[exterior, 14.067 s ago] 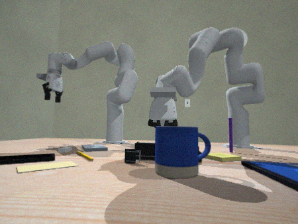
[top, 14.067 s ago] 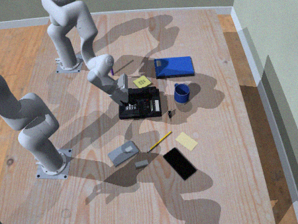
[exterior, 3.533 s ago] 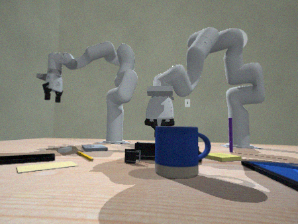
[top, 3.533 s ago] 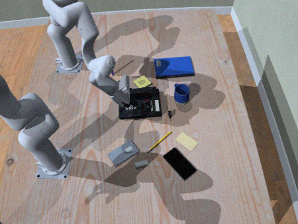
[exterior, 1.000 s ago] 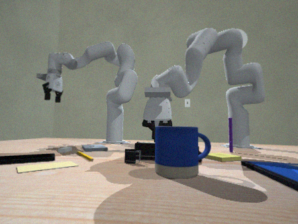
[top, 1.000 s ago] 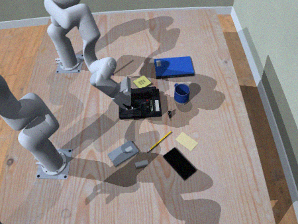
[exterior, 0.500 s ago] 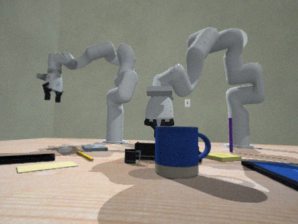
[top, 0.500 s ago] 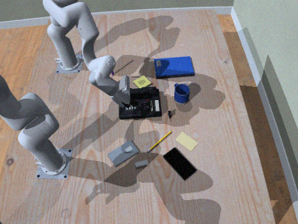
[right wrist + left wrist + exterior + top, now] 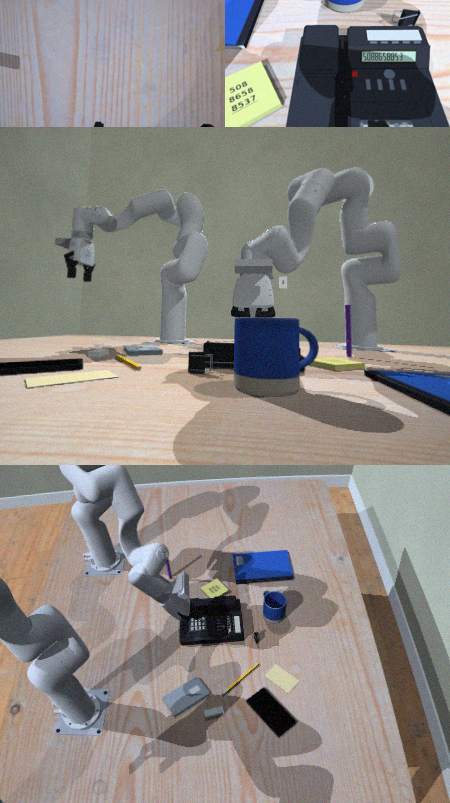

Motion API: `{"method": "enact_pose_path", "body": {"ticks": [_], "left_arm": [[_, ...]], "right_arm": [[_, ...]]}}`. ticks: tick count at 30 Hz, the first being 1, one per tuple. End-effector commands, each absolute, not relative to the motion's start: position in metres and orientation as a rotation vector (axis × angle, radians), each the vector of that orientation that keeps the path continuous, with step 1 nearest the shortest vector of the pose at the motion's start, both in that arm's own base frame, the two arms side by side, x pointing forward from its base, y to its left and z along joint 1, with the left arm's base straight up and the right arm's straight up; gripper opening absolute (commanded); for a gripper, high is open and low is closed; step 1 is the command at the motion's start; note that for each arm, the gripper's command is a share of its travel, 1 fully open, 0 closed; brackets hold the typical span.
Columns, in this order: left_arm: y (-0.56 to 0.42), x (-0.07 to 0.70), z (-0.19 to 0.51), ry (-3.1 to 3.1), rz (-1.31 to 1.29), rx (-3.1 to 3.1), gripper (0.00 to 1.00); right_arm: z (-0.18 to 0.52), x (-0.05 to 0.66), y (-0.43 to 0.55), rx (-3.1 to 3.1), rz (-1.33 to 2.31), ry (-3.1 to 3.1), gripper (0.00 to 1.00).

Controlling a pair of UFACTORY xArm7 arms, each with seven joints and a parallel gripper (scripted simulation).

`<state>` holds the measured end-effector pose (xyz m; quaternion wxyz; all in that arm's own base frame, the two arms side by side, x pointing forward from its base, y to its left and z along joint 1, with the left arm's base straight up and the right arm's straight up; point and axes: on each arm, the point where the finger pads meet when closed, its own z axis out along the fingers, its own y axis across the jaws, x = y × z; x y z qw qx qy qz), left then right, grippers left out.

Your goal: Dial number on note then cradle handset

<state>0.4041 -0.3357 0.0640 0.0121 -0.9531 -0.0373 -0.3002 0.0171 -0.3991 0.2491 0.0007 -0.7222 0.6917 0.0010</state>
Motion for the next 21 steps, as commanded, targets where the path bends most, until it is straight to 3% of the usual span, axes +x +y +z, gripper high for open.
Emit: {"method": "enact_pose_path", "body": {"ticks": [1, 21], "left_arm": [[-0.3346, 0.4032, 0.0651, -0.117, -0.939, -2.972, 0.0], [-0.3346, 0.4032, 0.0582, -0.117, -0.939, -2.972, 0.0]], "right_arm": [[0.25, 0.0173, -0.3997, -2.269, 0.0, 2.173, 1.0], [0.25, 0.0173, -0.3997, -2.269, 0.0, 2.173, 1.0]]}}
